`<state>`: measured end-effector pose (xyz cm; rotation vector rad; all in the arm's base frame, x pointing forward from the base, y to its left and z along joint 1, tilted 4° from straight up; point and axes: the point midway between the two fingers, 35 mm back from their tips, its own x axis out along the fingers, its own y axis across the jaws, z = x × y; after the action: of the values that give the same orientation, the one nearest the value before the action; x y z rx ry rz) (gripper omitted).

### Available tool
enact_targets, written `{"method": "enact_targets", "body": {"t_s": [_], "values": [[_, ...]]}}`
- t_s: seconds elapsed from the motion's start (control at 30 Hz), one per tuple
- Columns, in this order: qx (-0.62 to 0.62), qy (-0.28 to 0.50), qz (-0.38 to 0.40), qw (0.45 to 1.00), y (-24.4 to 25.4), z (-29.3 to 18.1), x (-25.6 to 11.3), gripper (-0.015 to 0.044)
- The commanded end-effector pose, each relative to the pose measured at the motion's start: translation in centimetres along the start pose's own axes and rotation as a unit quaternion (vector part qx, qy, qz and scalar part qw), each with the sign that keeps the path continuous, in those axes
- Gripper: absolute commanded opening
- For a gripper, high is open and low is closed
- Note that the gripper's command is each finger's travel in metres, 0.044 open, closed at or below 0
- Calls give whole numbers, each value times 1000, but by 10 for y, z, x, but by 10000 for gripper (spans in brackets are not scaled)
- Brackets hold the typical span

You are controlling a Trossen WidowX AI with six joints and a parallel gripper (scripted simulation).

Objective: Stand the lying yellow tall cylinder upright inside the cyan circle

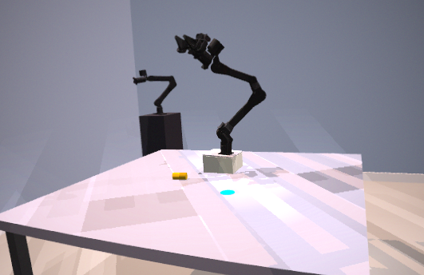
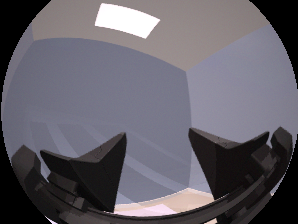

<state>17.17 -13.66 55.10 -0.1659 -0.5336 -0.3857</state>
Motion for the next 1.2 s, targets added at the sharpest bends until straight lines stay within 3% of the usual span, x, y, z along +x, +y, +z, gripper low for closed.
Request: {"method": "enact_targets", "body": {"t_s": [0.0,0.57,1.17], "values": [[46,45,-24,998,-16,-32,9,309],[212,264,-129,932,-56,-188,18,309],[303,497,-236,778,-47,-338,-36,309]]}}
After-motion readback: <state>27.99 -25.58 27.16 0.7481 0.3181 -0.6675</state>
